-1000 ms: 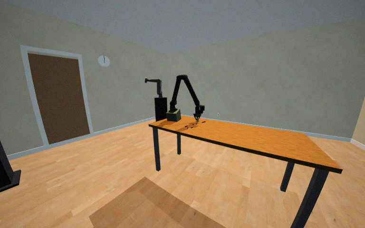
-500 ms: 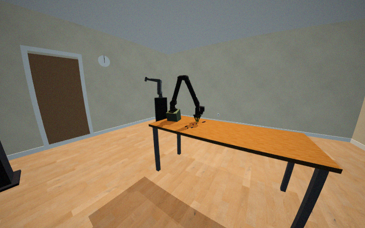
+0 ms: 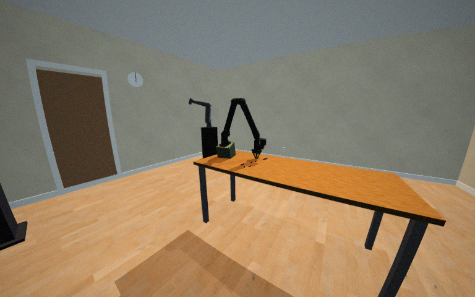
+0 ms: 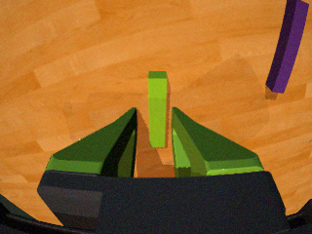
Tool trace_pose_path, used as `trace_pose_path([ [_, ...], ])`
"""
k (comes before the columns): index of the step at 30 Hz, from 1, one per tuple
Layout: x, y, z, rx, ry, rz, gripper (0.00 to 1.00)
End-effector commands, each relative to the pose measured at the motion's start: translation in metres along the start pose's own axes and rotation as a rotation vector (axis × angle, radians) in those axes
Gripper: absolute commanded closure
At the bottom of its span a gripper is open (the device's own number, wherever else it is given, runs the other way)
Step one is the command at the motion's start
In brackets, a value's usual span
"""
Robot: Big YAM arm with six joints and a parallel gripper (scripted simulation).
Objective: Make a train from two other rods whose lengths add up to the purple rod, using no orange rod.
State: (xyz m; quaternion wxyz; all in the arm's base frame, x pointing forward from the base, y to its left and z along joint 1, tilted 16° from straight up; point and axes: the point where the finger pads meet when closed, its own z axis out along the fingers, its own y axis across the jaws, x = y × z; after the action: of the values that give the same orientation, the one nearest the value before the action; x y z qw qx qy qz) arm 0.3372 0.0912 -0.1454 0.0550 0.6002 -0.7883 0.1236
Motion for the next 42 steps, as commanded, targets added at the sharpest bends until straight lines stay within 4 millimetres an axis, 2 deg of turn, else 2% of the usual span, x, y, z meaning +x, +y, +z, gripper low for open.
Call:
trace_pose_path([
  [1, -0.0108, -0.019, -0.0055, 0.035, -0.027, 0.001, 0.77],
  [25, -0.0108, -0.019, -0.0055, 0.035, -0.027, 0.001, 0.77],
  [26, -0.0108, -0.019, -0.0055, 0.035, -0.027, 0.001, 0.96],
  [42, -0.0109, -0.019, -0.0055, 0.035, -0.027, 0.001, 0.96],
])
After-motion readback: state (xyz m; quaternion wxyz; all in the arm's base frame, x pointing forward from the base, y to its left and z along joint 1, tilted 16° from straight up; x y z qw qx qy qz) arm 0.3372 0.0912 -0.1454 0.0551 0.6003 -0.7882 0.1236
